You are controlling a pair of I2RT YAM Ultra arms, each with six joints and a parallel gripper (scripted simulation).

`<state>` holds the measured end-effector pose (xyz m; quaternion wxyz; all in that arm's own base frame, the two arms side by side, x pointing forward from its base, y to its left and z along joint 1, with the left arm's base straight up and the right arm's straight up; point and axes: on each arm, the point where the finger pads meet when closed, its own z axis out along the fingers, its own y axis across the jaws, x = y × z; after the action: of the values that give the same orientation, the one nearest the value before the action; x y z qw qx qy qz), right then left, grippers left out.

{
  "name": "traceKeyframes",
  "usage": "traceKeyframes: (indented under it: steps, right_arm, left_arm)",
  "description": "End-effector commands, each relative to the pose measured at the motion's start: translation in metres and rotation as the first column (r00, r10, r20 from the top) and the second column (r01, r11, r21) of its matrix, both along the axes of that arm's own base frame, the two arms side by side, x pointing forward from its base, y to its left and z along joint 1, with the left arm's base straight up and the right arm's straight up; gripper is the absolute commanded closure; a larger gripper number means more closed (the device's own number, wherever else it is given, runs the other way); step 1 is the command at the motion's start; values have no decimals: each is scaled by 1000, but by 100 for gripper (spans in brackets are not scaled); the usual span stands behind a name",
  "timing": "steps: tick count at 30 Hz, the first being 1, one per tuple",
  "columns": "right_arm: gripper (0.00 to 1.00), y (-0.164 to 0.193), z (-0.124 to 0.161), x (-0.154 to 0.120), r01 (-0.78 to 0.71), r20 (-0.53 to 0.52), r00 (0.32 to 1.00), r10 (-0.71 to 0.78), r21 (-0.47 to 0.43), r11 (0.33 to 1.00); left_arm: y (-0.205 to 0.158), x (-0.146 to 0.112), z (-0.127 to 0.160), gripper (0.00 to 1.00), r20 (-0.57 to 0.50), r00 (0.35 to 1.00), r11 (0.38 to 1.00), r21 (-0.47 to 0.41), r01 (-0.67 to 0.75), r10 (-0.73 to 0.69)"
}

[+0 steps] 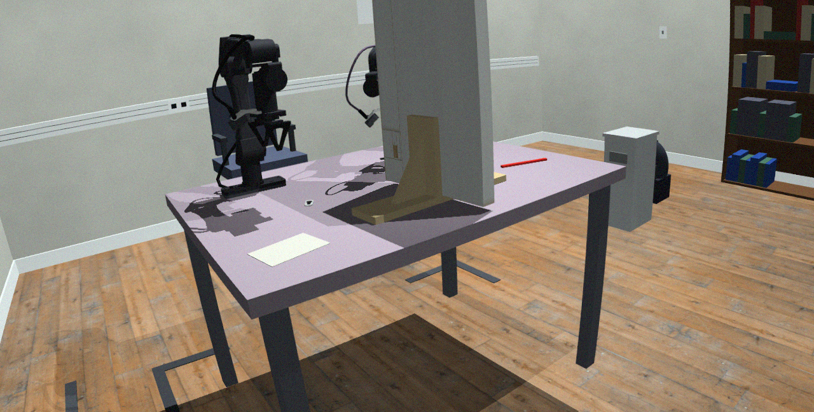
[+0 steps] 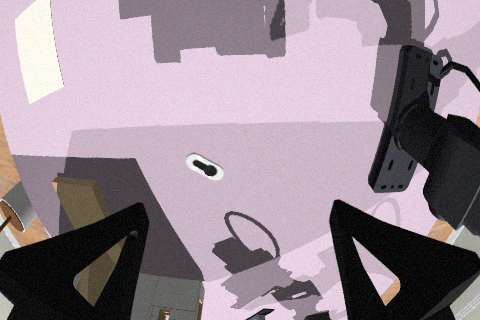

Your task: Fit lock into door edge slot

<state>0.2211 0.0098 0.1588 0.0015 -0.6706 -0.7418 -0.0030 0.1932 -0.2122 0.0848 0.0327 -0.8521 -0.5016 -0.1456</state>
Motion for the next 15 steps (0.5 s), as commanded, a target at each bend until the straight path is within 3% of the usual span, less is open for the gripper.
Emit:
traceKeyframes:
  steps: [1,15]
  right_arm:
    - [0,0,3,-1,0,4,1000,0,-6,1000]
    - [0,0,3,-1,0,4,1000,0,-6,1000]
  left_arm:
    - [-4,5,9,90,78,997,999,-40,5,-2]
    - [-5,6,8,90,168,986,997,-79,19,-6]
